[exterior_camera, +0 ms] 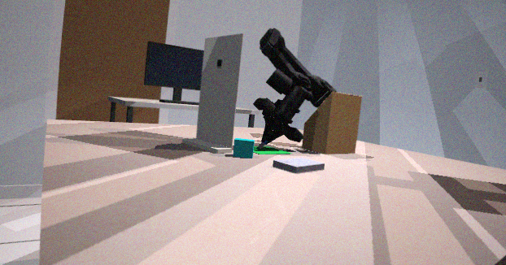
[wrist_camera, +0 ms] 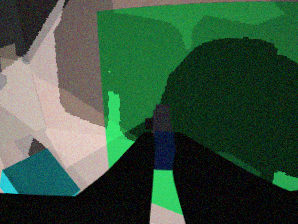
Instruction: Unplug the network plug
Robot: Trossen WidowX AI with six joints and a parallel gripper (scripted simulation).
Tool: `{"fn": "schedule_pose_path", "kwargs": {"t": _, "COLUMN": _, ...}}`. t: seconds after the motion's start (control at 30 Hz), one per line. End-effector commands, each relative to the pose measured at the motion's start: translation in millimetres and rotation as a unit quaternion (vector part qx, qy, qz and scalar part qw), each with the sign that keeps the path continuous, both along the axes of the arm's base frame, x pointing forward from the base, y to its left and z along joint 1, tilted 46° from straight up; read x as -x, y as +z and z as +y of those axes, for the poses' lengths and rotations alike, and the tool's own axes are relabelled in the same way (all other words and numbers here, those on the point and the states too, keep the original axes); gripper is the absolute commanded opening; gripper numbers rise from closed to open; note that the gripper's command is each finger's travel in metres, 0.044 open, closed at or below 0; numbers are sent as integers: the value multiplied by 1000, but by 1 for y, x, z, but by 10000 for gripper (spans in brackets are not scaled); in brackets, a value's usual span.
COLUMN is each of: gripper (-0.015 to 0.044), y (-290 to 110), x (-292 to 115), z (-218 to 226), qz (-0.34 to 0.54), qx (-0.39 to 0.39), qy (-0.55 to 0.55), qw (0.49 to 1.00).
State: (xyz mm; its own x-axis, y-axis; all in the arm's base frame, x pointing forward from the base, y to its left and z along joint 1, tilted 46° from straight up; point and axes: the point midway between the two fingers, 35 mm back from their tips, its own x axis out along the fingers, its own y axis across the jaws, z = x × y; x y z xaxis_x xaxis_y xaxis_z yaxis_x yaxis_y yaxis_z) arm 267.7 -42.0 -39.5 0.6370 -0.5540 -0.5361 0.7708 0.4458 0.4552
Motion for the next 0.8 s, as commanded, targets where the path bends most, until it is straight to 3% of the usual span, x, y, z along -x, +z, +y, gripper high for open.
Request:
{"fn": "schedule_pose_path", "kwargs": {"t": 0.0, "gripper": 0, "y": -1, "x": 0, "z": -1, "qz": 2, "qx": 1, "qy": 3, "qw": 1000}}
{"fn": "schedule_pose_path", "kwargs": {"t": 0.4, "gripper": 0, "y": -2, "x": 0, "z": -3, "qz": 0, "qx": 0, "qy": 0, "qw": 1000}}
{"fn": "schedule_pose_path", "kwargs": {"t": 0.6, "gripper": 156, "y": -2, "x": 0, "z": -3, "qz": 0, "qx": 0, "qy": 0, "qw": 1000}}
{"fn": "schedule_pose_path", "kwargs": {"t": 0.77, "gripper": 156, "y": -2, "x": 0, "z": -3, "qz": 0, "qx": 0, "qy": 0, "qw": 1000}}
